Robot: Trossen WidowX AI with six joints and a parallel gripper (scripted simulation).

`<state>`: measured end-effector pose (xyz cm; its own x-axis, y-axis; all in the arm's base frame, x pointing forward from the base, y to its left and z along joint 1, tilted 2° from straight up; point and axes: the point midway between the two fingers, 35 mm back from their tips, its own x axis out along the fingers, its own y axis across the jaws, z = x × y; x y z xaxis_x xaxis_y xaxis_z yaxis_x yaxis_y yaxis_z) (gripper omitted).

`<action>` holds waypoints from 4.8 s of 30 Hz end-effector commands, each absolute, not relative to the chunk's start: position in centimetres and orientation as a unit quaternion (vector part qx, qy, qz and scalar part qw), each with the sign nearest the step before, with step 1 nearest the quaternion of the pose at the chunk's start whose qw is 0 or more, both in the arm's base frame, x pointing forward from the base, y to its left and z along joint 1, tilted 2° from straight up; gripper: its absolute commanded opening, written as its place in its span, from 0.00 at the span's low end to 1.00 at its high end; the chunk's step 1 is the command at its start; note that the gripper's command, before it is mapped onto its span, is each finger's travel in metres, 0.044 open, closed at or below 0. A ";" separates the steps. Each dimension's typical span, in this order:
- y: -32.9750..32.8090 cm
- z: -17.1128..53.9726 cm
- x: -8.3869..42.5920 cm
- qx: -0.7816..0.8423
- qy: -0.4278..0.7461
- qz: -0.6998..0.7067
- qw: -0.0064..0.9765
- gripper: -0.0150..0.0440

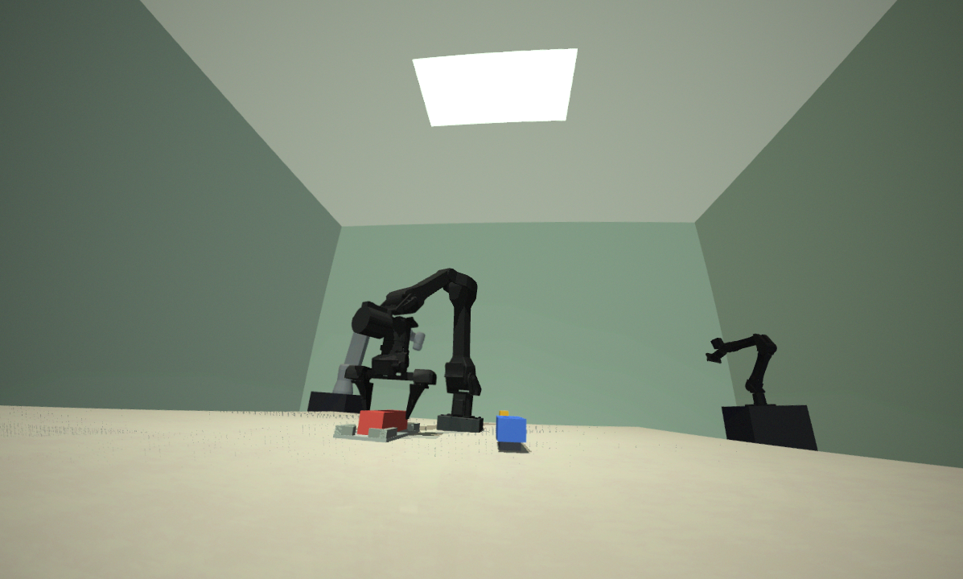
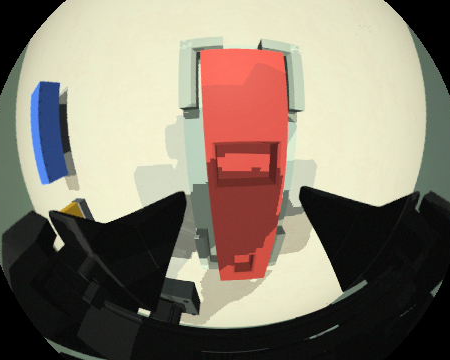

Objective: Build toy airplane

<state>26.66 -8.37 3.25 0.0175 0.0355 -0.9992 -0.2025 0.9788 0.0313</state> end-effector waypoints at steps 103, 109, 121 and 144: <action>18.0 3.8 30.2 -0.055 0.695 0.093 0.711 0.55; 18.0 3.8 30.2 -0.055 0.695 0.093 0.711 0.42; 18.1 6.5 30.5 -0.057 0.695 0.091 0.710 0.25; 17.7 13.8 30.4 -0.055 0.695 0.092 0.711 0.25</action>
